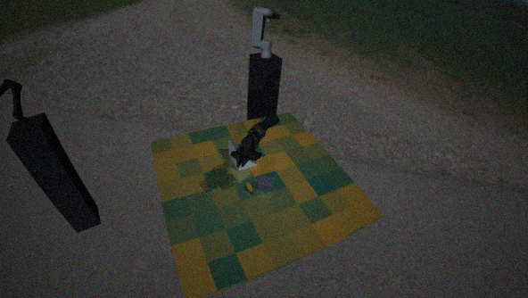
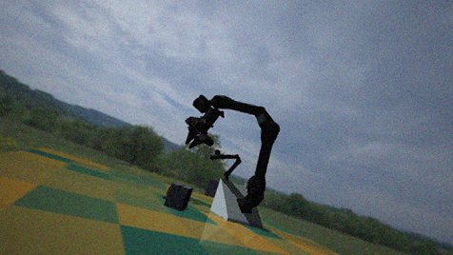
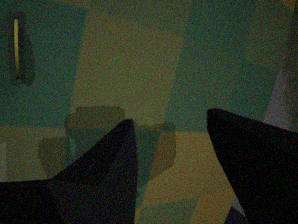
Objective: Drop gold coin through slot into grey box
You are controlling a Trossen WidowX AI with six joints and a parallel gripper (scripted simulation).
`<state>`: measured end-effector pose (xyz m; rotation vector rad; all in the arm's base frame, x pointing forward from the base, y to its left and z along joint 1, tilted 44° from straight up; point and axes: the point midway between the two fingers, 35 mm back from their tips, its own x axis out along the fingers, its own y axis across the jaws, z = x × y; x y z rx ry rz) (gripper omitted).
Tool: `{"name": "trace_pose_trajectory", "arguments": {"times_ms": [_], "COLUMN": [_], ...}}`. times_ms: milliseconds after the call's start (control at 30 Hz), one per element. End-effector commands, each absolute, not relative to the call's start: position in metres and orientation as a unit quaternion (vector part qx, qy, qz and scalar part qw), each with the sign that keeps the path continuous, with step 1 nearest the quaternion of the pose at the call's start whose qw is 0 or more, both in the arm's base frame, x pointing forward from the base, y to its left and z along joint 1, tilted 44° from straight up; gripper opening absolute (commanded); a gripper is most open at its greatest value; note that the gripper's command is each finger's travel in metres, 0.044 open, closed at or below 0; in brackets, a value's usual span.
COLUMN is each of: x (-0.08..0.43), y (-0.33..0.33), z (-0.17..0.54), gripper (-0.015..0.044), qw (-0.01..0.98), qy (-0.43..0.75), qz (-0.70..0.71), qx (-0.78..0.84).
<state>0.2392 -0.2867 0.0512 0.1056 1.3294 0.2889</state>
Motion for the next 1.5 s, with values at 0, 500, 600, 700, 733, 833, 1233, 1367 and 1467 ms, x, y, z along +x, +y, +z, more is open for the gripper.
{"name": "trace_pose_trajectory", "arguments": {"times_ms": [0,500,600,700,733,833,1233,1367,1467], "x": [0.255,0.27,0.273,0.274,0.274,0.276,0.279,0.28,0.281], "y": [-0.229,-0.182,-0.165,-0.163,-0.163,-0.157,-0.148,-0.143,-0.14], "z": [0.027,0.007,-0.011,-0.012,-0.012,-0.02,-0.032,-0.037,-0.041], "gripper": [0.0161,0.0161,0.0161,0.0161,0.0161,0.0161,0.0161,0.0161,0.0161], "qw": [0.746,0.703,0.703,0.703,0.703,0.703,0.703,0.703,0.703], "qy": [0.612,0.612,0.612,0.612,0.612,0.612,0.612,0.612,0.612], "qz": [0.202,0.247,0.247,0.247,0.247,0.247,0.247,0.247,0.247], "qx": [0.166,0.265,0.266,0.266,0.266,0.266,0.266,0.266,0.266]}}
